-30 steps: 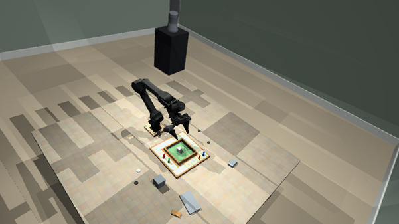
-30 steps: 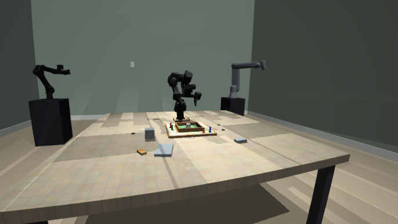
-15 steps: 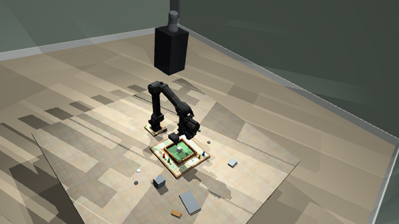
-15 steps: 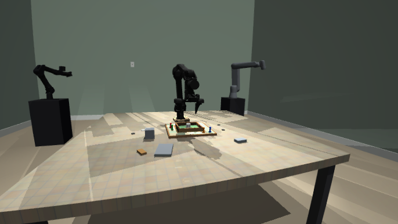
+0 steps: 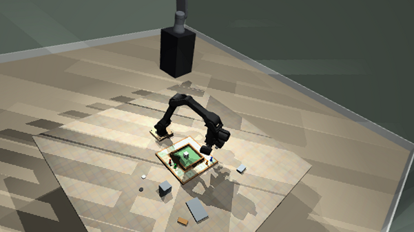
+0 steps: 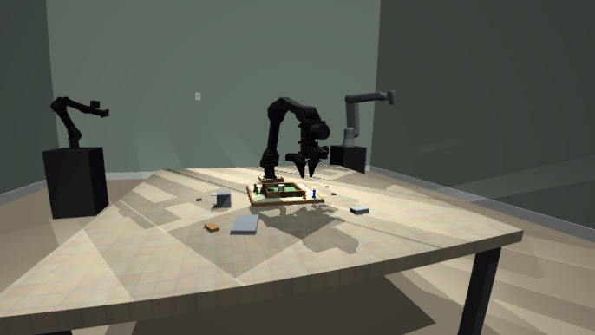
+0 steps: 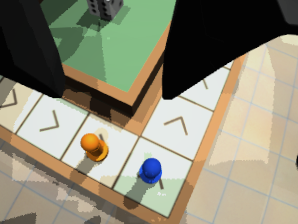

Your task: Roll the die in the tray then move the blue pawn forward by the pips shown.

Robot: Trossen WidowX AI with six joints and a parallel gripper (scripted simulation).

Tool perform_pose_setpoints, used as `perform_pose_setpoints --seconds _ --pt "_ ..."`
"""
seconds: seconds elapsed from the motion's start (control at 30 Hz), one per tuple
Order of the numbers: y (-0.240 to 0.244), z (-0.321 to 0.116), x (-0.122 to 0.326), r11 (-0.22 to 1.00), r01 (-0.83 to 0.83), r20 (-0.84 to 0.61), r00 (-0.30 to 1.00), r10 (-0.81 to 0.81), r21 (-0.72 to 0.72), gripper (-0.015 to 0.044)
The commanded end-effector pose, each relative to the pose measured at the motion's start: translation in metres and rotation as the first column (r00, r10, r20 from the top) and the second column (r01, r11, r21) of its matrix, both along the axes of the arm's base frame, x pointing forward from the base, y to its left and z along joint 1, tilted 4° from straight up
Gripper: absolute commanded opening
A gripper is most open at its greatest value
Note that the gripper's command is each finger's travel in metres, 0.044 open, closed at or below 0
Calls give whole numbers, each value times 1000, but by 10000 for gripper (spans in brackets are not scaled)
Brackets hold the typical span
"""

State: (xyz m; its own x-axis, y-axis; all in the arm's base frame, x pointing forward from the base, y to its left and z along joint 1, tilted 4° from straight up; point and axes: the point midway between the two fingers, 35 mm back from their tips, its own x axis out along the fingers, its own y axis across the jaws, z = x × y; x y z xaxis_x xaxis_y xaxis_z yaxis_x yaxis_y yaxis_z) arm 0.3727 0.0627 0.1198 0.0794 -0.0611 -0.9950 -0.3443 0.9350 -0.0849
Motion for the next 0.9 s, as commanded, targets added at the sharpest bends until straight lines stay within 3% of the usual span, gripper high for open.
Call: perform_pose_setpoints --seconds 0.0,0.87 --pt "26 -17 18 993 -114 -38 993 114 -3 200" --pt "24 -51 23 993 -114 -37 993 114 -4 200"
